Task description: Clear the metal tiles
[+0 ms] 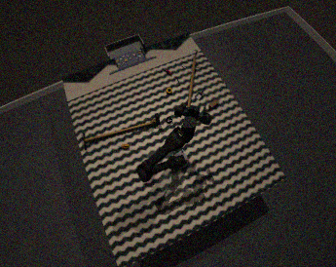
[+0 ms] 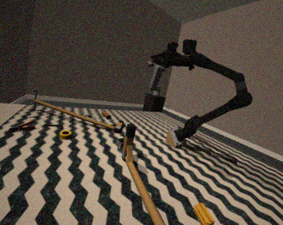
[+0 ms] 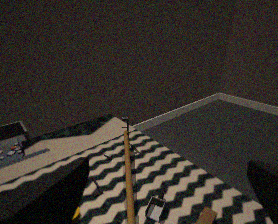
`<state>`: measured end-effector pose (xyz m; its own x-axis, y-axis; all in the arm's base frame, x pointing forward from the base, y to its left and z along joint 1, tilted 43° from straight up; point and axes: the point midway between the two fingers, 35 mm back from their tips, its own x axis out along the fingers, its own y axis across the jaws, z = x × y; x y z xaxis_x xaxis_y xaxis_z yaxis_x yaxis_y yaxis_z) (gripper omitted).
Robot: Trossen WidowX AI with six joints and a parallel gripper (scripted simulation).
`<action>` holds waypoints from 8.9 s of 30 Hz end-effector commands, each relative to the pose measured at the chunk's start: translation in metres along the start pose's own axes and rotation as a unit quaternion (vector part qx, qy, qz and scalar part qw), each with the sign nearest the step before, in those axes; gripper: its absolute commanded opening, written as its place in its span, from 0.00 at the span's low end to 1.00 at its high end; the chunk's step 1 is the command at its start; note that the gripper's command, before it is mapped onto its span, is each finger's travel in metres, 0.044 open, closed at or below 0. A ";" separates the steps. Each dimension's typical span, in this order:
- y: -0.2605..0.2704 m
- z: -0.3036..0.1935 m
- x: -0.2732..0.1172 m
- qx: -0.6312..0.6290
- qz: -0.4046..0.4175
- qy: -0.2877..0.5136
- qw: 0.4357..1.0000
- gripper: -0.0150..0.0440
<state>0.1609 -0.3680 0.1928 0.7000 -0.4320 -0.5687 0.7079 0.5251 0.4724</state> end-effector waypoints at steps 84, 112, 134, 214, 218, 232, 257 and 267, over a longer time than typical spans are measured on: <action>0.049 0.050 -0.476 0.114 -0.793 -0.261 0.539 1.00; 0.080 0.027 -0.518 0.124 -0.843 -0.251 0.460 0.56; 0.042 0.064 -0.454 0.062 -0.807 -0.173 0.561 0.25; -0.021 0.091 -0.186 -0.145 -0.561 0.139 0.803 0.25; -0.021 0.088 -0.172 -0.153 -0.545 0.155 0.810 0.25; -0.019 0.074 -0.126 -0.181 -0.484 0.210 0.830 0.25; -0.009 0.039 -0.052 -0.219 -0.369 0.303 0.851 0.25; -0.003 0.022 -0.025 -0.231 -0.321 0.339 0.854 0.25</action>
<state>0.1346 -0.3766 0.2319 -0.1603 -0.3362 -0.9281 0.7214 0.6018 -0.3426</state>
